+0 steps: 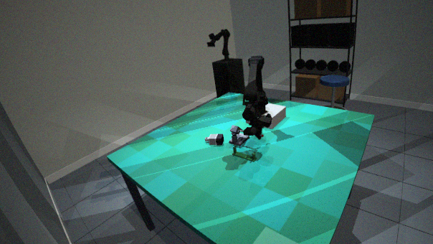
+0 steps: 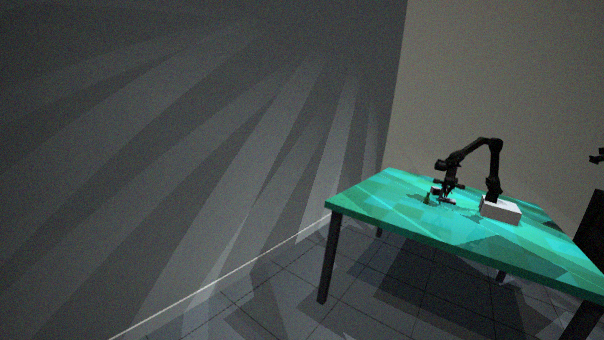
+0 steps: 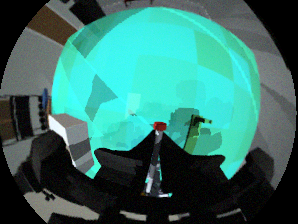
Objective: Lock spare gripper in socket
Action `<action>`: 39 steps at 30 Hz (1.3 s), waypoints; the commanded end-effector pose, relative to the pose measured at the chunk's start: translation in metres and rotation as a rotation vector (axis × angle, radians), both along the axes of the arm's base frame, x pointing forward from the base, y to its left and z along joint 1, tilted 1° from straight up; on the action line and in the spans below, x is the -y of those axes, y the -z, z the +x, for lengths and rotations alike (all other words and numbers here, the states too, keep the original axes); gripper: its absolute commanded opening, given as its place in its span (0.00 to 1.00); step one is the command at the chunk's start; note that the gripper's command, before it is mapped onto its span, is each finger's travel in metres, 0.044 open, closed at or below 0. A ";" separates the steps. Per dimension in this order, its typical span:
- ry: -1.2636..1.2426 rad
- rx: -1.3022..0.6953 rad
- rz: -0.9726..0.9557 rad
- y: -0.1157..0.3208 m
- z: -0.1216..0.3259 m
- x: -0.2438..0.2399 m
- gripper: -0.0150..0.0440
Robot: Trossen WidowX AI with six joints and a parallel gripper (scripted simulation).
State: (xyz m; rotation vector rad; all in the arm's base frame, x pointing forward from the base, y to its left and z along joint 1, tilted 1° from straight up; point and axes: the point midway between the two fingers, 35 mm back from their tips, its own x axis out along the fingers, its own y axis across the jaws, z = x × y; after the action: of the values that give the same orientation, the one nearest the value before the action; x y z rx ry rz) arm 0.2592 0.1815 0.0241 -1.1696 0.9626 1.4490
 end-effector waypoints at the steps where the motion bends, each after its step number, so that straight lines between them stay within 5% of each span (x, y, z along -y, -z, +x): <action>1: 0.005 0.002 -0.005 -0.002 0.001 -0.004 0.25; 39: 0.005 -0.023 -0.013 -0.025 0.002 -0.021 0.25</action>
State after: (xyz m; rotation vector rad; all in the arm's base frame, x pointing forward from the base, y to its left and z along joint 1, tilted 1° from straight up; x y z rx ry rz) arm 0.2553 0.1989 0.0471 -1.1636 0.9921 1.4598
